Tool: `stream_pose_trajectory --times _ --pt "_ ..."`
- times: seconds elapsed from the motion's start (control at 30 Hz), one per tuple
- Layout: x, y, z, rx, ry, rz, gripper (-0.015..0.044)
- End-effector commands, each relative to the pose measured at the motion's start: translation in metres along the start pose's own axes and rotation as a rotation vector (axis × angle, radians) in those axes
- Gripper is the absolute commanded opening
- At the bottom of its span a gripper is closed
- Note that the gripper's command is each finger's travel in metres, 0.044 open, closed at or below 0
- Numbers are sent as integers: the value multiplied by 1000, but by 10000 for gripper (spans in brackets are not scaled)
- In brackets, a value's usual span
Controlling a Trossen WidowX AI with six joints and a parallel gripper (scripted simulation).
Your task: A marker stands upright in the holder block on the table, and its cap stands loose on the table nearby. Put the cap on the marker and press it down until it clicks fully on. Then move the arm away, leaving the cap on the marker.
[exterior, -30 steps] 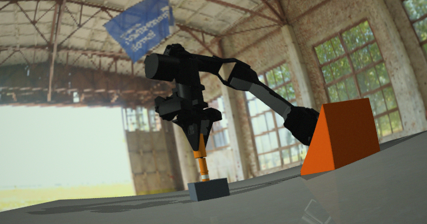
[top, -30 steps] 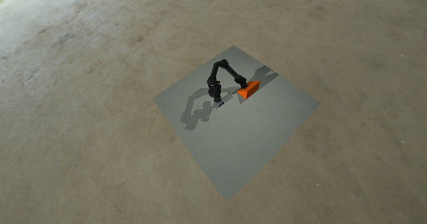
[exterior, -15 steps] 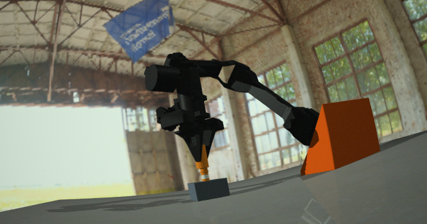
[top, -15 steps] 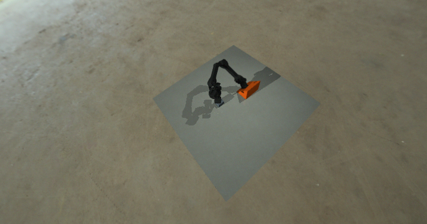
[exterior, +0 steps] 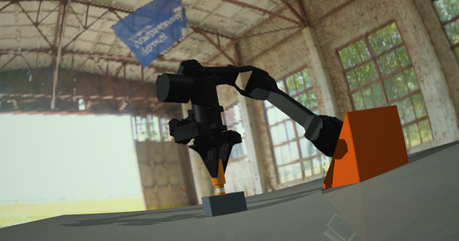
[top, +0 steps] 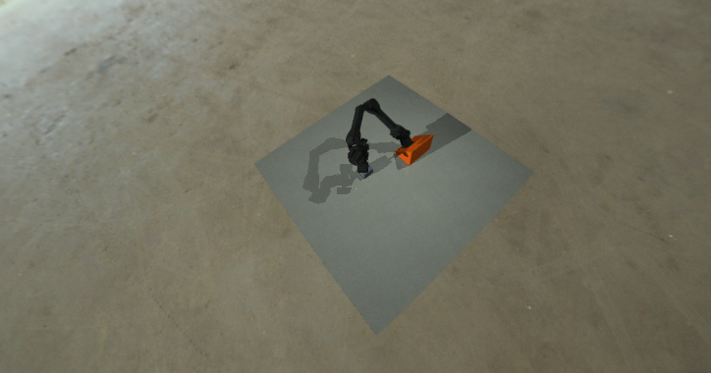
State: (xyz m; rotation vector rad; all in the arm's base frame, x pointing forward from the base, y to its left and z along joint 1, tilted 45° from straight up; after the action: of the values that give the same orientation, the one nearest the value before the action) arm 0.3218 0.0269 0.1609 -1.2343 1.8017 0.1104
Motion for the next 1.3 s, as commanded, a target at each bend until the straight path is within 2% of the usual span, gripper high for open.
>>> stream_pose_trajectory --times 0.0,0.03,0.6,0.7,0.9,1.03,1.1,1.27 --pt "1 1 0 -5 3 -4 0" --pt "1 1 0 -5 3 -4 0" --pt "0 0 0 0 0 0 440" --pt "-8 0 1 -10 -2 -2 440" --pt "-72 3 0 -78 -7 -17 440" --pt "-74 3 0 -80 -7 -18 440" --pt "-73 3 0 -142 -6 -16 387" --pt "-66 1 4 -600 1 -5 256"
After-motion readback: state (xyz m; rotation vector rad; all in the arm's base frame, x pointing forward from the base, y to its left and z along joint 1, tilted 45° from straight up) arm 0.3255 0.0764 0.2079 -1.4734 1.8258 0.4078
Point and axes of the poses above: the point midway between the two fingers, 35 mm back from their tips, its own x axis out along the fingers, its own z axis across the jaws, y = z × x, the point moved 10 cm from there along -x, back along the fingers, and after that the axes turned 9 degrees about -x, right-handed, at the moved point
